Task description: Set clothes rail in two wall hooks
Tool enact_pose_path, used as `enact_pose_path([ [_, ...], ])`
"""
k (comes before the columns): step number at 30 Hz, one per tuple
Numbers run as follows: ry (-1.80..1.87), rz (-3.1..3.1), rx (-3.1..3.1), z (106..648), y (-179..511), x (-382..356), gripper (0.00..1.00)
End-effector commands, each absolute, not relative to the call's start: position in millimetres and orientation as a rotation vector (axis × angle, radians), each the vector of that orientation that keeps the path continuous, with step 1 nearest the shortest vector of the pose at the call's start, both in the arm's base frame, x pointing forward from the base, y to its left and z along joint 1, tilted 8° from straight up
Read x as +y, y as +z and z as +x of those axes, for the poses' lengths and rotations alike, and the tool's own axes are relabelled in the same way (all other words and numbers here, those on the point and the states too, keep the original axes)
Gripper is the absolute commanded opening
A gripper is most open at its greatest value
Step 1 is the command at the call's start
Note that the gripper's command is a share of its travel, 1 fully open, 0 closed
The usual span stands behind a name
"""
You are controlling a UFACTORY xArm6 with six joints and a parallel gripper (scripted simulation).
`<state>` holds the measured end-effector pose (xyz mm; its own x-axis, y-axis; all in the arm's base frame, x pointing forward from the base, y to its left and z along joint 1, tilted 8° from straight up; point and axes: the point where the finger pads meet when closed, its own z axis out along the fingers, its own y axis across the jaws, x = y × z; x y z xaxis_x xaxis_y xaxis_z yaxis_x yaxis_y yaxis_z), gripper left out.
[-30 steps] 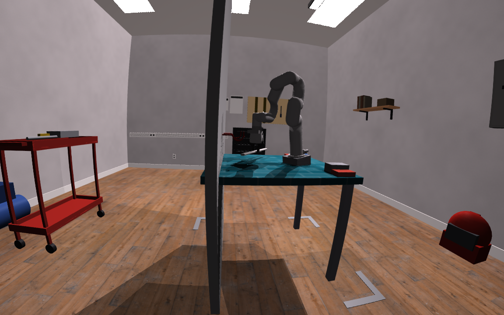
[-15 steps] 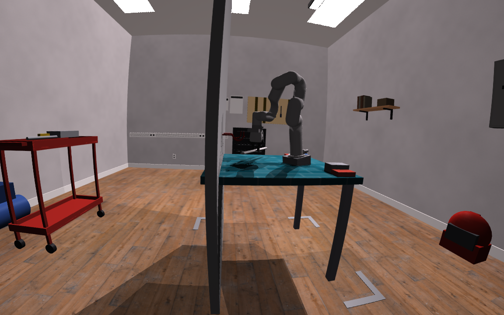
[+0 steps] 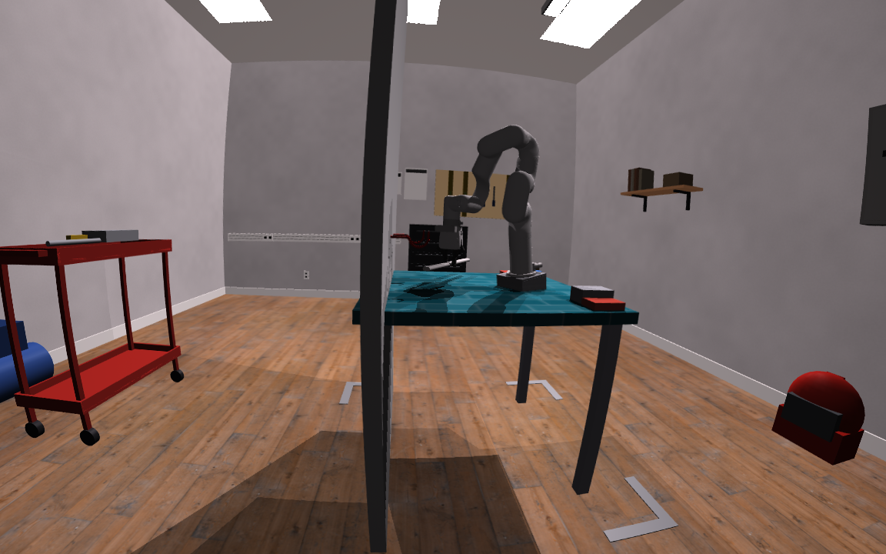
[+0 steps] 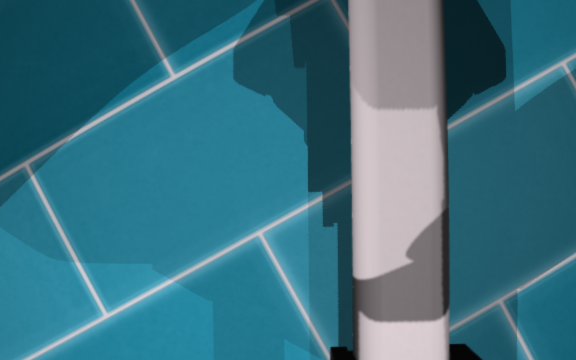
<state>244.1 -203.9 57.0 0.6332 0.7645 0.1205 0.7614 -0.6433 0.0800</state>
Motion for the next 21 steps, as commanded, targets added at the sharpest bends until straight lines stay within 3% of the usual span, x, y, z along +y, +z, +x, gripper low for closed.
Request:
enact_pose_path([
  [1,0.226,2.815,1.316,245.1,64.8,-202.2,0.0],
  [21,0.226,2.815,1.316,244.5,97.8,-187.5,0.0],
])
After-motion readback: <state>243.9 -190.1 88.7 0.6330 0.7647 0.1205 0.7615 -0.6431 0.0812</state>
